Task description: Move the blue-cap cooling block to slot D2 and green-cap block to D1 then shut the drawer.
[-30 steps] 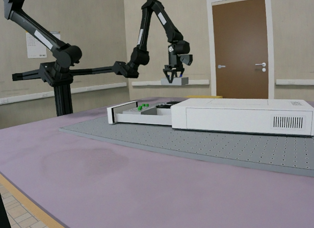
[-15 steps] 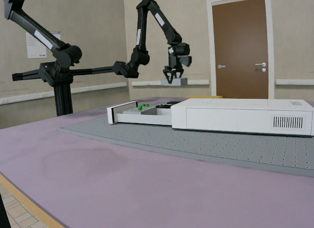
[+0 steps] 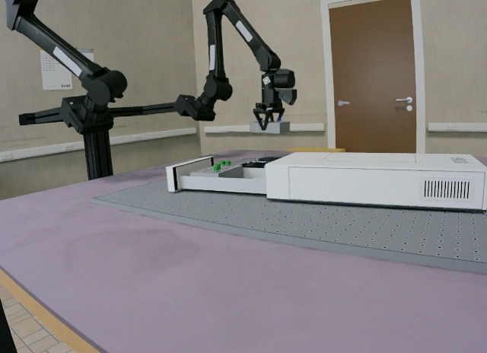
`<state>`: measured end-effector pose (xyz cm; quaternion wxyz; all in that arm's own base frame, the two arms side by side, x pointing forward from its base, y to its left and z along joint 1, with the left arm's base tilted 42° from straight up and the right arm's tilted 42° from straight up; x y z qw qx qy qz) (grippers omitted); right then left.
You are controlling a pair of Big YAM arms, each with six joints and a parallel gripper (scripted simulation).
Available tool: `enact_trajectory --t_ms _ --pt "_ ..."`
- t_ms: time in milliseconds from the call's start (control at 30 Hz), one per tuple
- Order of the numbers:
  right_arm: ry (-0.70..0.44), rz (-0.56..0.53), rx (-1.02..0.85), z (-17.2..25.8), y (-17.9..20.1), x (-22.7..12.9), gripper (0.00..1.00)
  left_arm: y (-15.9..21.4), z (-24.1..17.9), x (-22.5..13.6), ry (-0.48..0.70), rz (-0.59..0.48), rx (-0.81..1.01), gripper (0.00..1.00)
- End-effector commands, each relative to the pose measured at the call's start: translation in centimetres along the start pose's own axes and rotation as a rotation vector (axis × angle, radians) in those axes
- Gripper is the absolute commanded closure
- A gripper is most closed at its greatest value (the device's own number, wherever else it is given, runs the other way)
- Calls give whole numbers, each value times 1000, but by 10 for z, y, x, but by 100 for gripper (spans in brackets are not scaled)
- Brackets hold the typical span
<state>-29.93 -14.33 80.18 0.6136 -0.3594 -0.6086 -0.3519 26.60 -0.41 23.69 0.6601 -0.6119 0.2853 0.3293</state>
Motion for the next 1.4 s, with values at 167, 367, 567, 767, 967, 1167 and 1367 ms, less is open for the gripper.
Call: enact_trajectory --t_ms 167,367,567,767,967,1167,1367 --pt "-2 -17 -1 0 -10 1 100 -32 9 -35 6 -118 20 100" --pt "-2 -17 -1 0 -10 1 100 -32 6 -35 12 -119 24 100" --pt "-2 -17 -1 0 -10 1 100 -32 6 -36 13 -119 17 100" --pt "-2 -17 -1 0 -10 1 100 -32 6 -36 13 -119 17 100" --pt "-2 -17 -1 0 -10 1 100 -32 6 -36 13 -119 17 100" --pt "-2 -17 -1 0 -10 1 100 -32 5 -36 13 -119 17 100" --pt "-2 -17 -1 0 -10 1 100 -32 5 -37 13 -119 17 100"
Point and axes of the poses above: on each arm, the point where the finger pads meet when closed, its own x axis out along the fingers, its own z axis across the jaws, y = z × x, the point moved 8 cm from there along -x, back along the fingers, and after that the axes turned 4 degrees about x, right-handed, at the moved point
